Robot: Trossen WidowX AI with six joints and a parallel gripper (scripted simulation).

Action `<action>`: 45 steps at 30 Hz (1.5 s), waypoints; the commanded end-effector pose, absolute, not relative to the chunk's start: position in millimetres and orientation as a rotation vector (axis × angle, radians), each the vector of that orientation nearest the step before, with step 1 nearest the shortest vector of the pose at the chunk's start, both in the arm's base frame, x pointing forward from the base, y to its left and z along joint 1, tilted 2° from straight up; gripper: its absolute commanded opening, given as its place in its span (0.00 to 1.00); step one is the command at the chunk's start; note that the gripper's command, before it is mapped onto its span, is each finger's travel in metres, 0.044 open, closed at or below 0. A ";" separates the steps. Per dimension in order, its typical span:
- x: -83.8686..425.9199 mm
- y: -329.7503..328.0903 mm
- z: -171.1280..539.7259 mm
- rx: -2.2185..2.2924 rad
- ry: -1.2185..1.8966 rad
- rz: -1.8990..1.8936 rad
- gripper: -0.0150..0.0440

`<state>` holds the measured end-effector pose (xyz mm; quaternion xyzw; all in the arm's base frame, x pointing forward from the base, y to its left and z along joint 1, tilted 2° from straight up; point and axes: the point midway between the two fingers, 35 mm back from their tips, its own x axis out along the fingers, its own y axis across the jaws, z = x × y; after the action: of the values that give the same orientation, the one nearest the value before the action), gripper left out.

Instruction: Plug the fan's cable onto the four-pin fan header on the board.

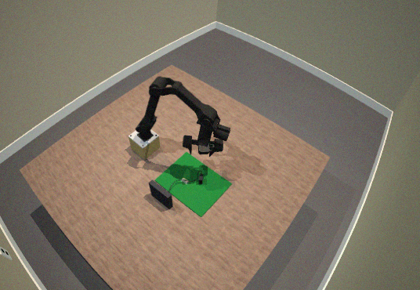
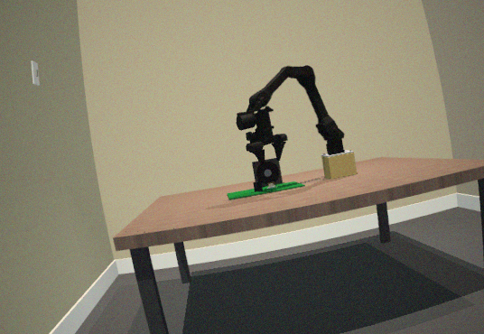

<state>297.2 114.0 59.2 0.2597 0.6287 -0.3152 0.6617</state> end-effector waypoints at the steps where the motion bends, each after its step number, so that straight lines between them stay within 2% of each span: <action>1: 301.5 115.9 69.6 0.629 1.457 -0.598 1.00; 9: 302.2 113.9 67.5 0.572 1.459 -0.593 1.00; 17: 319.1 99.7 78.5 0.026 1.544 -0.040 1.00; 25: 335.1 83.3 89.9 -0.513 1.477 0.507 1.00; 45: 354.5 57.4 105.5 -1.225 1.152 1.207 1.00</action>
<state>334.5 73.6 87.7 -0.3021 0.6365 0.2915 0.6470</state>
